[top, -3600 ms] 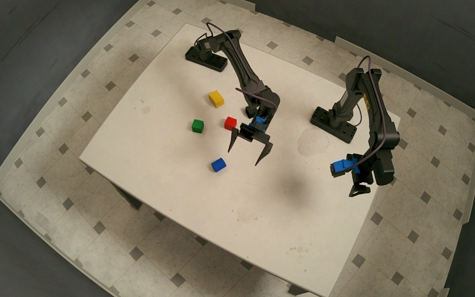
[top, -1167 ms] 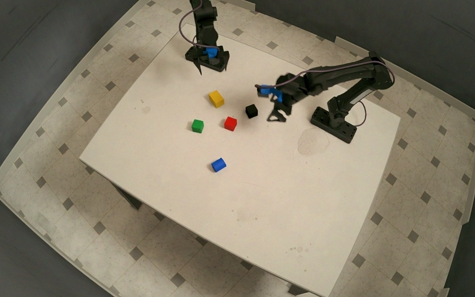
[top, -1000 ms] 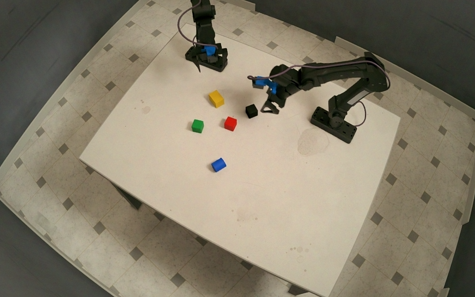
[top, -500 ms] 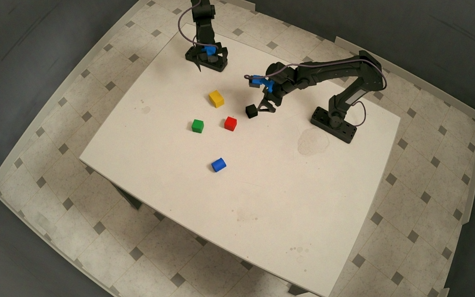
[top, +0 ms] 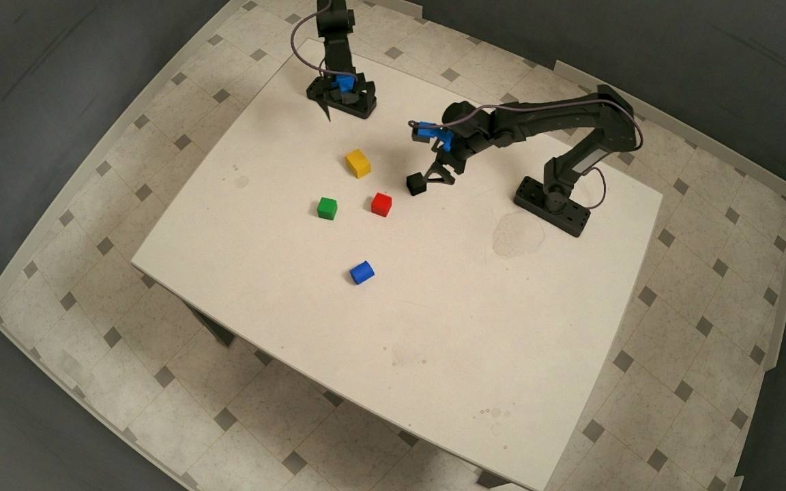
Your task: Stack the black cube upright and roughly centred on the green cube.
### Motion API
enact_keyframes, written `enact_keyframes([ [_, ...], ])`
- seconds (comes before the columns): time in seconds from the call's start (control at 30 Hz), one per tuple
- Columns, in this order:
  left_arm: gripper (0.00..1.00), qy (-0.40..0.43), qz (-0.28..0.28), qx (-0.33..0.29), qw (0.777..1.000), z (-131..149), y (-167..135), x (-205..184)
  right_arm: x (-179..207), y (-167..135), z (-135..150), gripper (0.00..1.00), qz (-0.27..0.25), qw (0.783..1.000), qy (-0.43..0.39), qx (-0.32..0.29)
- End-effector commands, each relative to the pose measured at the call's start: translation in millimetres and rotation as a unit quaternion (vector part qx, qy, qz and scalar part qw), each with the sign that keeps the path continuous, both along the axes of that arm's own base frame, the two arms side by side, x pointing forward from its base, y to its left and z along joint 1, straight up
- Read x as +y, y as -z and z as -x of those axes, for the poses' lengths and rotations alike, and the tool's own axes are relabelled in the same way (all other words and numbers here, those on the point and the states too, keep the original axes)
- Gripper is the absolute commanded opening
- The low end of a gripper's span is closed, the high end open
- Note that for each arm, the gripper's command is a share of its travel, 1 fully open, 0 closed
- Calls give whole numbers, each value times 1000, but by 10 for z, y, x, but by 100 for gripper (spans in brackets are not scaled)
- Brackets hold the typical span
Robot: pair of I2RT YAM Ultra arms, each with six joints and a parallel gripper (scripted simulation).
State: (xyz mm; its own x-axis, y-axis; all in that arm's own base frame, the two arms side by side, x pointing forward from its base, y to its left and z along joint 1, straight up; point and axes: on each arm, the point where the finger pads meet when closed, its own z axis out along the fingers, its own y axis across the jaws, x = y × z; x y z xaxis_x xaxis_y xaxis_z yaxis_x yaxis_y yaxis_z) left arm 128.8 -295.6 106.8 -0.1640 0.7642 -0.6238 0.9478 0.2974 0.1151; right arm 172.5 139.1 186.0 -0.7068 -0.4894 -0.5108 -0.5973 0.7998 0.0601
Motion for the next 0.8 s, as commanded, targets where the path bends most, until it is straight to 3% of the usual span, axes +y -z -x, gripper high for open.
enact_keyframes([
  [0.0, 100, -21, 96, -40, 994, -144, -455, -30, 100, 140, -395, 100, -16, 999, 22, -19],
  [0.27, 100, -49, 226, -103, 967, -238, -1142, 208, 34, 491, -1070, 100, -7, 994, 108, -12],
  [0.53, 100, -60, 277, -131, 950, -245, -1403, 362, 9, 715, -1315, 100, 2, 991, 135, 4],
  [0.77, 100, -62, 278, -132, 949, -238, -1406, 406, 2, 806, -1318, 100, 10, 991, 136, 20],
])
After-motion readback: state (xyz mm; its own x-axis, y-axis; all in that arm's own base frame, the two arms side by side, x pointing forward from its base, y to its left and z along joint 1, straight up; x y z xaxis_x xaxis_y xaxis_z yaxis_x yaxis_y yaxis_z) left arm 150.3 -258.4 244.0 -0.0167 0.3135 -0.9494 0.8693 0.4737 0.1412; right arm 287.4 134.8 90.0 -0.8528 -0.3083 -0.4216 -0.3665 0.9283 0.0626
